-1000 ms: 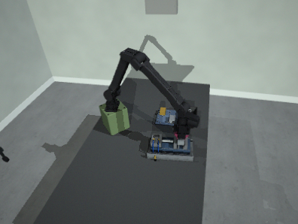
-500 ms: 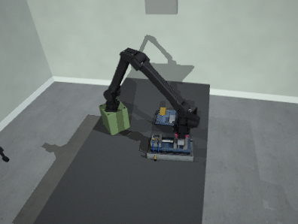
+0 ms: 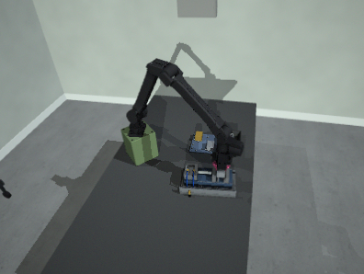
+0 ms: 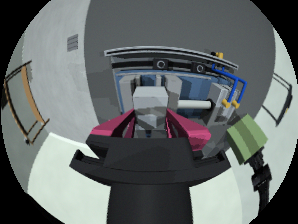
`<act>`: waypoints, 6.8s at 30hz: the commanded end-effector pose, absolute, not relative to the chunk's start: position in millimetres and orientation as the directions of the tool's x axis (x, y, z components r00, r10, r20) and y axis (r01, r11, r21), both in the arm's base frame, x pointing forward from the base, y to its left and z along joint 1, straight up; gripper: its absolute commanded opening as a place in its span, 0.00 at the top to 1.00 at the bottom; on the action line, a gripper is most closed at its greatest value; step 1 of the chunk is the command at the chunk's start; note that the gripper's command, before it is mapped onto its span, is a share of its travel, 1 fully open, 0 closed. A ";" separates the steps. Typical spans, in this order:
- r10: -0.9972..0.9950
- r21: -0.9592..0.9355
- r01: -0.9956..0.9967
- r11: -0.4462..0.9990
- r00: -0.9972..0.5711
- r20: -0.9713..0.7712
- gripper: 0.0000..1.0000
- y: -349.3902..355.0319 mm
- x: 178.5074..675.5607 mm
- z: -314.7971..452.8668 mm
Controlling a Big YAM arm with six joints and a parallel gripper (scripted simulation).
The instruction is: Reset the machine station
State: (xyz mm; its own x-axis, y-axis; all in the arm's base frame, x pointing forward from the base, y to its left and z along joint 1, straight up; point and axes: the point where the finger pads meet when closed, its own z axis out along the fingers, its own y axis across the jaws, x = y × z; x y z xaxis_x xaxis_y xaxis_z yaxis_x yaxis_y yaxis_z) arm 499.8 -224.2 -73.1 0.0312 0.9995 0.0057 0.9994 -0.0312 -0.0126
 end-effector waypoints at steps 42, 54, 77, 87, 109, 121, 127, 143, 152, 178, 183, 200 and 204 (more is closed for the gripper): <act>1.000 0.025 0.999 -0.031 0.031 -0.007 1.00 -235.8 511.2 -63.5; 1.000 0.023 0.999 -0.031 0.031 -0.006 1.00 -235.4 510.4 -63.9; 1.000 0.023 0.999 -0.031 0.031 -0.006 1.00 -235.3 510.3 -64.0; 1.000 0.023 0.999 -0.031 0.031 -0.006 1.00 -235.3 510.3 -64.0; 1.000 0.022 0.999 -0.031 0.031 -0.006 1.00 -229.9 512.5 -64.4; 1.000 0.022 0.999 -0.031 0.031 -0.005 1.00 -221.9 515.7 -65.0; 1.000 0.022 0.999 -0.031 0.031 -0.005 1.00 -220.5 516.2 -65.2; 0.999 0.021 0.999 -0.036 0.037 -0.005 1.00 -222.5 515.2 -65.6; 0.999 0.021 0.999 -0.036 0.036 -0.005 1.00 -222.6 515.1 -65.6; 0.999 0.021 0.999 -0.036 0.036 -0.005 1.00 -222.7 515.1 -65.7; 0.999 0.021 0.999 -0.036 0.036 -0.005 1.00 -222.5 515.2 -65.7; 0.999 0.019 0.999 -0.034 0.034 -0.004 1.00 -219.2 515.7 -66.2; 0.999 0.018 0.999 -0.033 0.033 -0.003 1.00 -218.2 516.0 -66.5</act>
